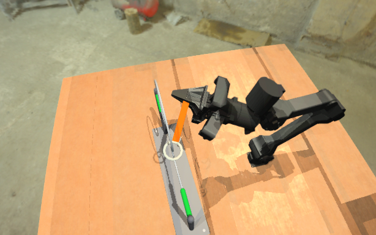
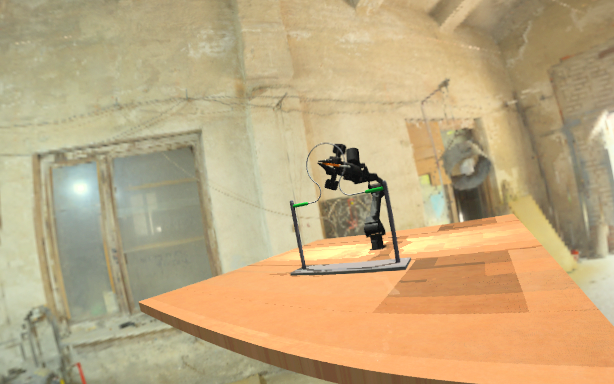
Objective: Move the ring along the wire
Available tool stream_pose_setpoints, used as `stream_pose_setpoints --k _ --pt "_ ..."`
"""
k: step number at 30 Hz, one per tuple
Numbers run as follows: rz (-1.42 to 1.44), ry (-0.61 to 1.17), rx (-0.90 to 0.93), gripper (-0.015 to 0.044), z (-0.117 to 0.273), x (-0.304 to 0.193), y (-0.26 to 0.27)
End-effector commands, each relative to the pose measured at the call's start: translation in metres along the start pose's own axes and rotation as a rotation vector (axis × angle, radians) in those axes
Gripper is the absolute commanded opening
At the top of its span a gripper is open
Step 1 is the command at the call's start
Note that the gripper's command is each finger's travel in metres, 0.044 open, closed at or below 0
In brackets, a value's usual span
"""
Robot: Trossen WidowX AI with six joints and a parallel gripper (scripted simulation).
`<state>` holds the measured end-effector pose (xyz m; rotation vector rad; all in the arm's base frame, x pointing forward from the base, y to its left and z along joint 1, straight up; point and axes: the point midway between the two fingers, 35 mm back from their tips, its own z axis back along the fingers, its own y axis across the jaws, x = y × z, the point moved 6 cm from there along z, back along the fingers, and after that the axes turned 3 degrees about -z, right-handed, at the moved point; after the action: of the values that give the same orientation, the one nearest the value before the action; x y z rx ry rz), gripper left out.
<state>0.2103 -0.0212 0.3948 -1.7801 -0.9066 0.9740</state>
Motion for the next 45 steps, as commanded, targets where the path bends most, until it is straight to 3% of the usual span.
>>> stream_pose_setpoints --k 1,27,45 --pt "0.053 -0.01 -0.028 -0.015 0.0 0.0 0.001" --pt "0.278 -0.043 -0.156 -0.015 -0.001 -0.003 0.006" --pt "0.174 -0.024 -0.097 -0.015 -0.002 -0.012 0.032"
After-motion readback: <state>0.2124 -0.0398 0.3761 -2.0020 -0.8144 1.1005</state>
